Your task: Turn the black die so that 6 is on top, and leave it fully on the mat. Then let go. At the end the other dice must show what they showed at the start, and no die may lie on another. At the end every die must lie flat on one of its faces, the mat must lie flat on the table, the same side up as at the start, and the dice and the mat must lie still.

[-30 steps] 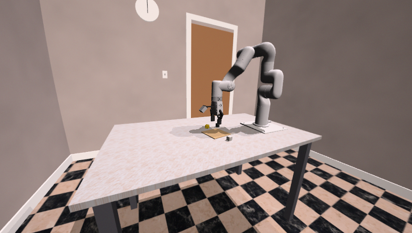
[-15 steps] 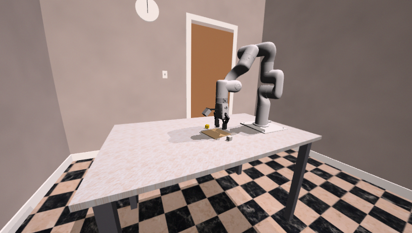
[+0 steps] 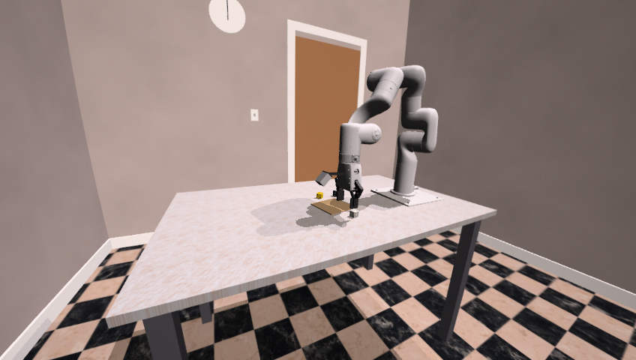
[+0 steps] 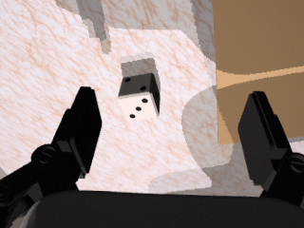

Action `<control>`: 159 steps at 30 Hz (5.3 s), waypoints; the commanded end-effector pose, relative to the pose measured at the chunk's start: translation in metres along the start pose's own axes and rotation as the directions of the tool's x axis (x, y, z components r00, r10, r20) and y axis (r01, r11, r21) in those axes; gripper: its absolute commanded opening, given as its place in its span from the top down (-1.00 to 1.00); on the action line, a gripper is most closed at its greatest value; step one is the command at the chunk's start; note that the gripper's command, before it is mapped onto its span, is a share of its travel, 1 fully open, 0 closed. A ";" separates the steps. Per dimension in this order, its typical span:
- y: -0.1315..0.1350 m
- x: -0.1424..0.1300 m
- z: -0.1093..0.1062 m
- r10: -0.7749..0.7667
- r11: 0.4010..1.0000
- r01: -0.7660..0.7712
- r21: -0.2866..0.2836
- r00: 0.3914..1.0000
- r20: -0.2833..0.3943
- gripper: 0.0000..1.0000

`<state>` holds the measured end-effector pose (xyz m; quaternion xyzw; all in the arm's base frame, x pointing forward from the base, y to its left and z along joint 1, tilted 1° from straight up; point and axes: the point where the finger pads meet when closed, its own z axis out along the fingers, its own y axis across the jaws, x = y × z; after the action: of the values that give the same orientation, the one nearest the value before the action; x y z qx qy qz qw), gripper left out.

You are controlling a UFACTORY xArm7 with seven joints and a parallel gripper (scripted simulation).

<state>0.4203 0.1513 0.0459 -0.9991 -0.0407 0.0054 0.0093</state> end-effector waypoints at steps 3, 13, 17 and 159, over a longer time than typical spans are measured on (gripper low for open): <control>-0.011 0.005 -0.001 0.000 1.000 0.000 -0.002 1.000 -0.003 -1.00; -0.011 0.005 -0.001 0.000 1.000 0.000 -0.002 1.000 -0.003 -1.00; -0.011 0.005 -0.001 0.000 1.000 0.000 -0.002 1.000 -0.003 -1.00; 0.222 -0.087 -0.087 0.907 0.421 -0.907 0.001 0.421 -0.007 -1.00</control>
<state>0.3515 -0.0787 0.1303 -0.8984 0.4390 0.0102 0.0093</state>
